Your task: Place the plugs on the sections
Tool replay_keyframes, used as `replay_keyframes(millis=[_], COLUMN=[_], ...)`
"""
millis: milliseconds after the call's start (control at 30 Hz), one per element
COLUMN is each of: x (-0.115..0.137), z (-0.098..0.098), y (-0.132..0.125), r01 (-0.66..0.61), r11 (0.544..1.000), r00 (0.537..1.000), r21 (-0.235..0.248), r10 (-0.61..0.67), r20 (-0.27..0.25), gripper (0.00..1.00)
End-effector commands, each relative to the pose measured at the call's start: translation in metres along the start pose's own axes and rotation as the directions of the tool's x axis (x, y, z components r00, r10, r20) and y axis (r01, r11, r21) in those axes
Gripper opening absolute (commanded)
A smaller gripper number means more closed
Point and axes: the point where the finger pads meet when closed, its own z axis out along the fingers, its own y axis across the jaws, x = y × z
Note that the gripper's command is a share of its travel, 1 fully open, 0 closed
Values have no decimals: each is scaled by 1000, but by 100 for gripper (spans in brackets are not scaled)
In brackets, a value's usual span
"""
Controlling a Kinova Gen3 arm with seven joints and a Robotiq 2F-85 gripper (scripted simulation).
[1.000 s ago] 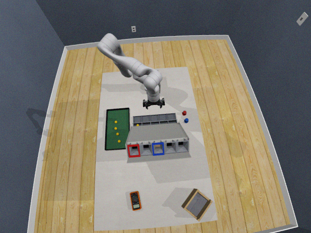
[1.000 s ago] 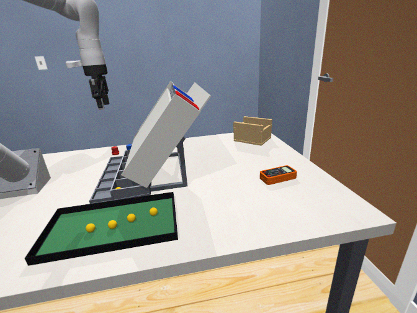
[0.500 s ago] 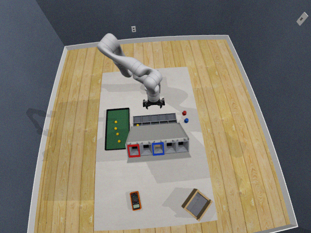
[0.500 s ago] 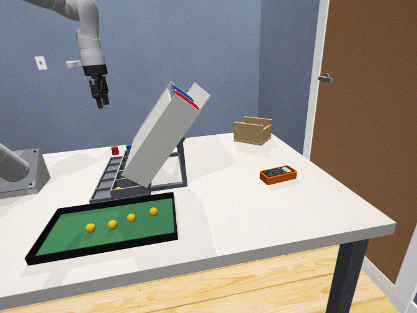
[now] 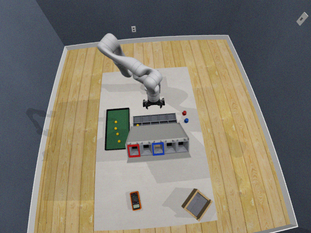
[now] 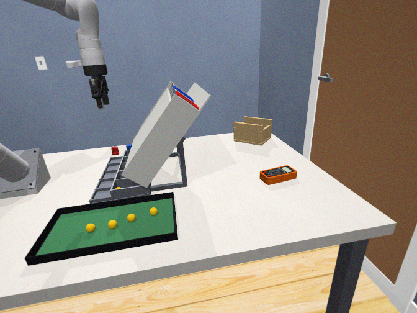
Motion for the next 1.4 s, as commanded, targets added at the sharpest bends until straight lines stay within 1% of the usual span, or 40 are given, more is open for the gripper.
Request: replay_keyframes(millis=[0, 33, 67, 1367], x=[0, 0, 0, 0], z=[-1, -1, -1, -1], y=[0, 0, 0, 0], r01=[0, 0, 0, 0], r11=[1000, 1000, 1000, 1000], r00=[1000, 1000, 1000, 1000], r21=[-1, -1, -1, -1], r10=[0, 0, 0, 0], r20=[1, 1, 1, 1], gripper=[100, 100, 50, 50])
